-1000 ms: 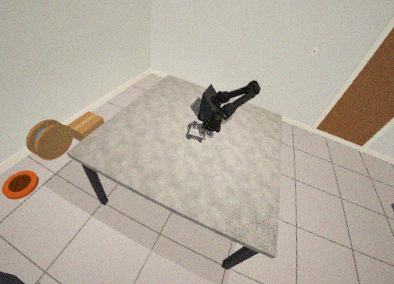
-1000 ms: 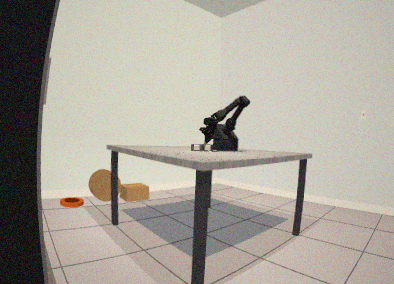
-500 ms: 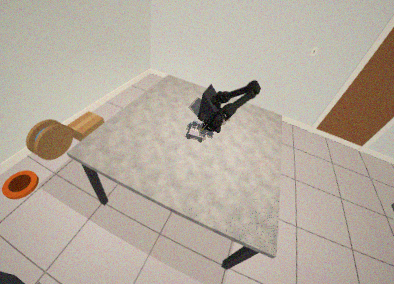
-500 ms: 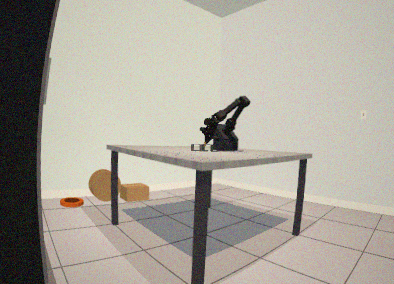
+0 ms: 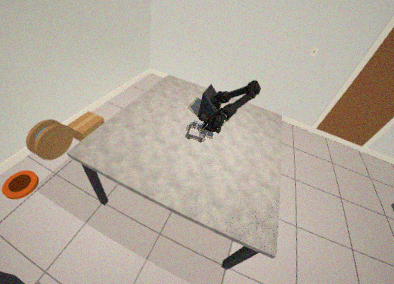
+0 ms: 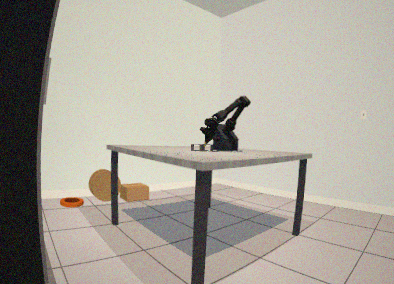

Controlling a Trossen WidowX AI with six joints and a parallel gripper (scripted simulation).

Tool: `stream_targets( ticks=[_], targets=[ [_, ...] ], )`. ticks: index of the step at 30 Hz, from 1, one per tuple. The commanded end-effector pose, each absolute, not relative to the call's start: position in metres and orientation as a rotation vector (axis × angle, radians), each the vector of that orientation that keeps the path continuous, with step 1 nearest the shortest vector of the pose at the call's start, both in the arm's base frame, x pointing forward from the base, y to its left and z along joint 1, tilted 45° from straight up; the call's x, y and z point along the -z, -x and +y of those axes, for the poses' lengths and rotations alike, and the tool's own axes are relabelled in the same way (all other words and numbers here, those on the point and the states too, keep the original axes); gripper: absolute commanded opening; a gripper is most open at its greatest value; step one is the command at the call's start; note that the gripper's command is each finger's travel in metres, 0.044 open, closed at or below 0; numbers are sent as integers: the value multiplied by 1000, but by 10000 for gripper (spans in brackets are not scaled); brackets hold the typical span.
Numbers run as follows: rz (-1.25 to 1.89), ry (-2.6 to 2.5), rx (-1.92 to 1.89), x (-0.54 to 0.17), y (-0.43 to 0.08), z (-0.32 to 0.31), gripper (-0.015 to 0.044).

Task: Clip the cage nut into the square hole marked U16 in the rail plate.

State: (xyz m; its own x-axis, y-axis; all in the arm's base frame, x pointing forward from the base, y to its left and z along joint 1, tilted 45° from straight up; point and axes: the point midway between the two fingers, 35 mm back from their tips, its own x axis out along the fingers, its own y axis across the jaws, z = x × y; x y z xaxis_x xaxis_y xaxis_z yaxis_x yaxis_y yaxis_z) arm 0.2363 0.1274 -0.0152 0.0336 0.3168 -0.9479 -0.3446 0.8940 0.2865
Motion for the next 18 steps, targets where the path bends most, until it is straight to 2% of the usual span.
stream_targets(
  ticks=[1,18],
  targets=[
    [1453,25,-500,15,-236,127,32],
    [1456,0,-529,16,-236,126,32]
  ],
)
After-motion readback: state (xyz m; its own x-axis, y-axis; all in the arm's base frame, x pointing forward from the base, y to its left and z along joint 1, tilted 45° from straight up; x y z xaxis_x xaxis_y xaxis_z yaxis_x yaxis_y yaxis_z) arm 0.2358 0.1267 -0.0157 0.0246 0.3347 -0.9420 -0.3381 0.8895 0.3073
